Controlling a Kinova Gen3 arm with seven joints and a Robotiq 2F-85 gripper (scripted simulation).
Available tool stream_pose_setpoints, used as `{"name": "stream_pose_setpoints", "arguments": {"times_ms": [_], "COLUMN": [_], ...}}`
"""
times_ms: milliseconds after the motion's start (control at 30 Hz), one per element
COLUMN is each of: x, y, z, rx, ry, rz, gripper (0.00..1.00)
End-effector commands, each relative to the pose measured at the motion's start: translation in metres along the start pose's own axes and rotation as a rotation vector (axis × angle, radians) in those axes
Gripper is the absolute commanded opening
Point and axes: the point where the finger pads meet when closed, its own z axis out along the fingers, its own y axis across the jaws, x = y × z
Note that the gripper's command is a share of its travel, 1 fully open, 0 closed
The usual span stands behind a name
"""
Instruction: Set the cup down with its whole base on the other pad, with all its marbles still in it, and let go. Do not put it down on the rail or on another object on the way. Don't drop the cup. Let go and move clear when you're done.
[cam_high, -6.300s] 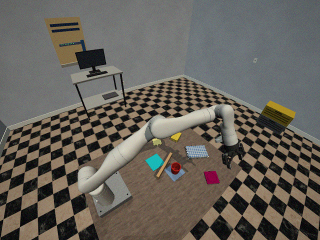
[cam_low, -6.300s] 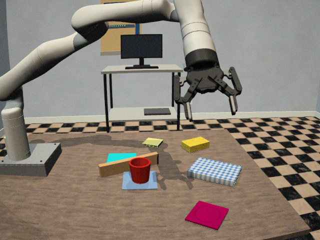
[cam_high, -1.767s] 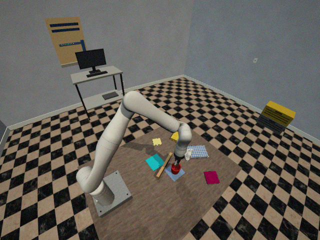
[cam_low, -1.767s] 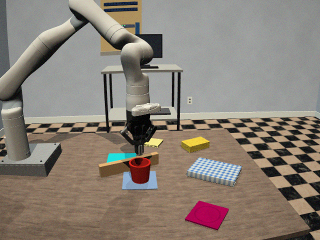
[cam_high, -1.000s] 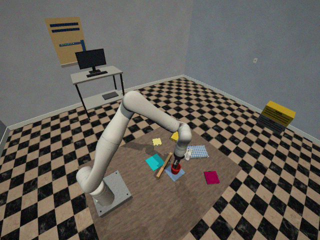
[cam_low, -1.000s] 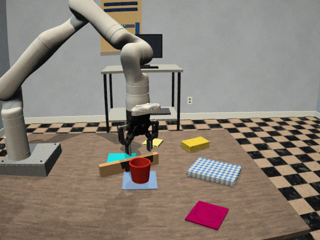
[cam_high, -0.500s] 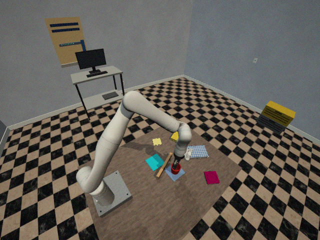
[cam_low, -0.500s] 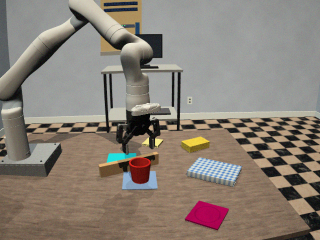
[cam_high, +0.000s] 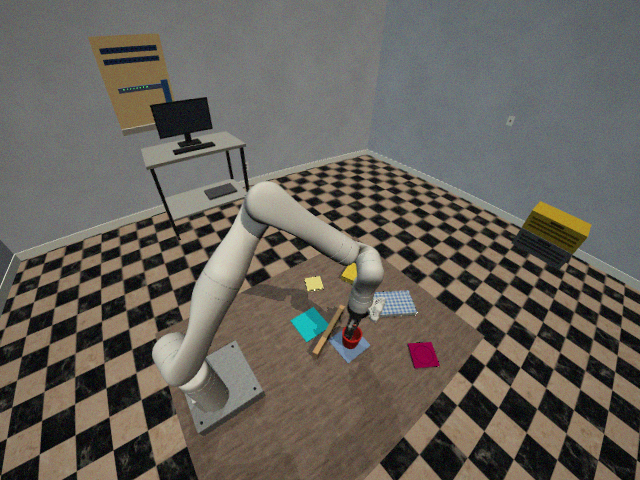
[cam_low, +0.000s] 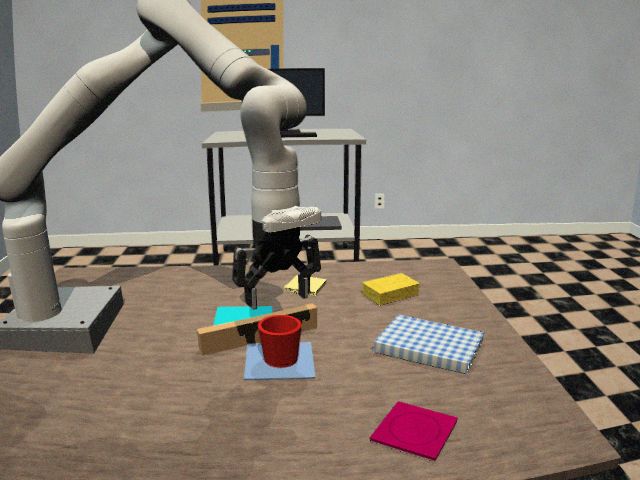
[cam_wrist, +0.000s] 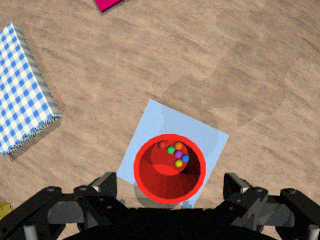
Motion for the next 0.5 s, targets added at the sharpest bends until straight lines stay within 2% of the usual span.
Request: {"name": "stream_pose_setpoints", "arguments": {"times_ms": [0, 467], "x": [0.000, 0.000], "y": [0.000, 0.000], "z": [0.000, 0.027], "rx": [0.002, 0.002], "ry": [0.001, 0.001], "rz": [0.000, 0.000], "gripper": [1.00, 1.00]}}
